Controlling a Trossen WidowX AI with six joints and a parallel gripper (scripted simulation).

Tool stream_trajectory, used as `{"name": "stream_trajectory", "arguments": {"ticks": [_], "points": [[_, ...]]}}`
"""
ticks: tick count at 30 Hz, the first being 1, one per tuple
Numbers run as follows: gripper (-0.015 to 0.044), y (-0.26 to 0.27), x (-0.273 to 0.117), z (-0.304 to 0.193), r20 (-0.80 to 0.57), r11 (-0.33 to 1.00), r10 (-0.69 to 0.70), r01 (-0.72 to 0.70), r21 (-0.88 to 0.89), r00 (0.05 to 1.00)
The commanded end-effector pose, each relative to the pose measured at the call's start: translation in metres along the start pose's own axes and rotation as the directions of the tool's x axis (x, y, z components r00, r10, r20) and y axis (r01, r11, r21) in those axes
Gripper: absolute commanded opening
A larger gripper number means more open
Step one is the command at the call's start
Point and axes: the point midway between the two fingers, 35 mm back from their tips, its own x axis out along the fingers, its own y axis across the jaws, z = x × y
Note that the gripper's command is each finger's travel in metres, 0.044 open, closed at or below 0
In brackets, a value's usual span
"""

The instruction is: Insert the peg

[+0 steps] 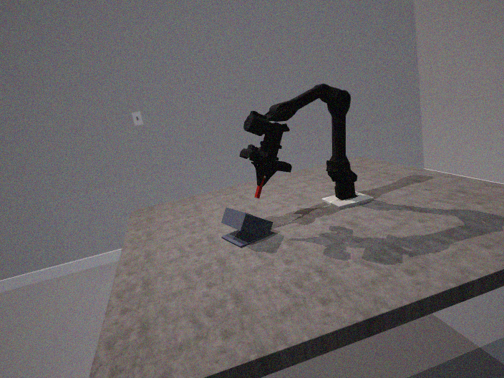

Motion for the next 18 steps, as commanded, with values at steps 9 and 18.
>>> {"name": "stream_trajectory", "arguments": {"ticks": [9,18], "points": [[0.0000,0.002,0.020,0.005,0.006,0.998,0.034,-0.034,0.054,0.999],[0.0000,0.003,0.028,0.007,0.010,0.996,0.049,-0.049,0.073,0.999]]}}
